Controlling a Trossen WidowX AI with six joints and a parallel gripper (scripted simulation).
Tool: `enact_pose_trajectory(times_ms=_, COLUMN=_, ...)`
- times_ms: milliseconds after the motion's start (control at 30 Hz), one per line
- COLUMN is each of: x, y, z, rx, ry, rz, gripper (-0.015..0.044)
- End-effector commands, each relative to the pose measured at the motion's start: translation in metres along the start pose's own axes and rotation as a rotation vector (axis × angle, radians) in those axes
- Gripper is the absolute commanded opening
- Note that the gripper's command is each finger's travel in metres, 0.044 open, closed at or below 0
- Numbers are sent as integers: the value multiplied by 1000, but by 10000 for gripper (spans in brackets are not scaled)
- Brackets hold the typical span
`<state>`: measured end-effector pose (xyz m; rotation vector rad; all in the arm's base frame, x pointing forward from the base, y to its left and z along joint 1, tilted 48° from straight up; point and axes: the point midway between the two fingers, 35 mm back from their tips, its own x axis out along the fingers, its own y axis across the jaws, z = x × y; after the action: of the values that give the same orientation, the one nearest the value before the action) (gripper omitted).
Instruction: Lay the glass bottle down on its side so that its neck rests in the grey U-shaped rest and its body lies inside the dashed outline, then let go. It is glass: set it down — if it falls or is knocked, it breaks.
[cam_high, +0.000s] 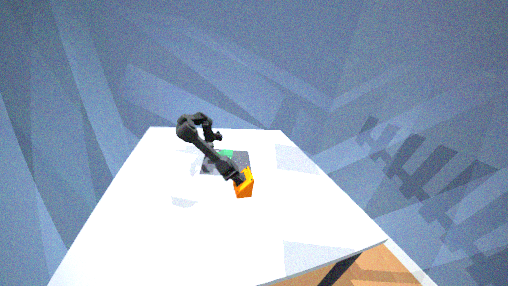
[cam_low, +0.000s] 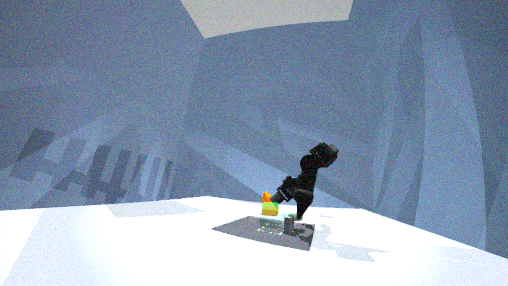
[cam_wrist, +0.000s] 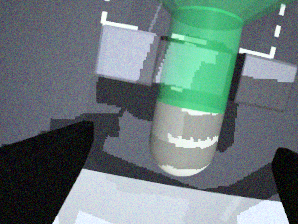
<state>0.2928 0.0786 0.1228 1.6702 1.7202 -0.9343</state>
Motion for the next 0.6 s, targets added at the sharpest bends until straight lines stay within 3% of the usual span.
enact_pose_trajectory(times_ms=0, x=-14, y=0, z=5, rx=17, ry=47, rz=5, gripper=440)
enact_pose_trajectory(times_ms=167, x=-54, y=-3, z=17, rx=69, ry=179, rz=40, gripper=440)
enact_pose_trajectory(times_ms=567, x=-63, y=-4, z=21, rx=72, ry=185, rz=42, gripper=440)
